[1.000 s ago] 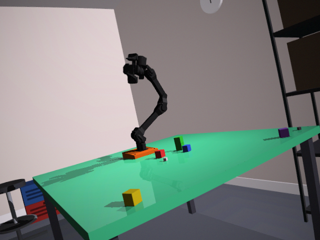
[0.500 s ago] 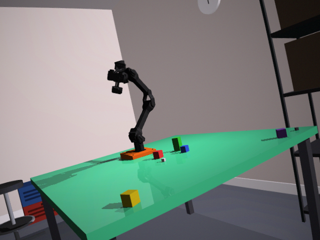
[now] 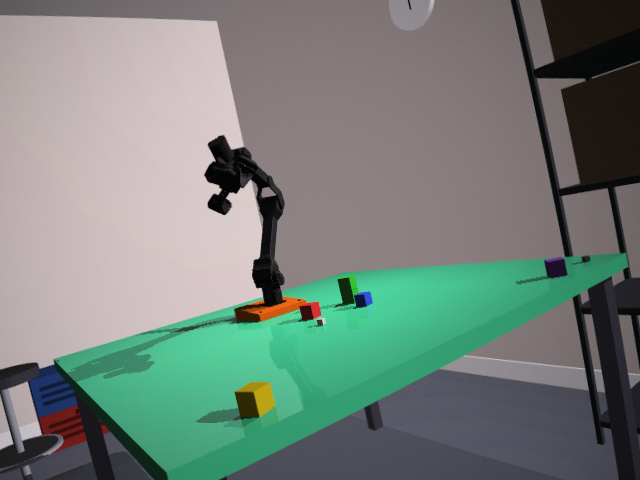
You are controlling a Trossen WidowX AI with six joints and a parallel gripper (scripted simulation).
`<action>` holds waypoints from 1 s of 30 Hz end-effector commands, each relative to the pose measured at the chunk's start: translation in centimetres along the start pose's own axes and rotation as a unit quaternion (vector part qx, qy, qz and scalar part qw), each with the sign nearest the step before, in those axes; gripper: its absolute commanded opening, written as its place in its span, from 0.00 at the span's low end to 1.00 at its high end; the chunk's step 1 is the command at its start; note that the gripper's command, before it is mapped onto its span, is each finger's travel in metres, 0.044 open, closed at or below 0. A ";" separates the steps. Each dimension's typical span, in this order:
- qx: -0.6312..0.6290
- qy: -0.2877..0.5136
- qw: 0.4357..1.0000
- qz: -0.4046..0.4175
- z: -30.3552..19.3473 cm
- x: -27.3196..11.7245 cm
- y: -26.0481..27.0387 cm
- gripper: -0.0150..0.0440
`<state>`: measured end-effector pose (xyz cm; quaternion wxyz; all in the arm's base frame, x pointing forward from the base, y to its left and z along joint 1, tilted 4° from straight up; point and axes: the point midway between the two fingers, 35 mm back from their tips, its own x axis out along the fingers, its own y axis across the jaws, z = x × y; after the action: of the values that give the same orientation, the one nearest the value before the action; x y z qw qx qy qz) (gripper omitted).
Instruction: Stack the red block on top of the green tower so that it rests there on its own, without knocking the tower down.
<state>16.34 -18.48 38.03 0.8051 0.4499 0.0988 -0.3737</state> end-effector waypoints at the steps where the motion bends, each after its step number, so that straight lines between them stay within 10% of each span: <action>1: -0.063 0.054 0.996 -0.016 -1.9 2.6 -0.5 1.00; 15: -0.364 0.274 0.890 -0.031 -12.3 10.0 -2.3 1.00; 30: -0.654 0.459 0.600 0.025 -24.0 12.1 -5.7 1.00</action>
<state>25.42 -8.34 15.86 0.7673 -0.0389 0.6396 0.0244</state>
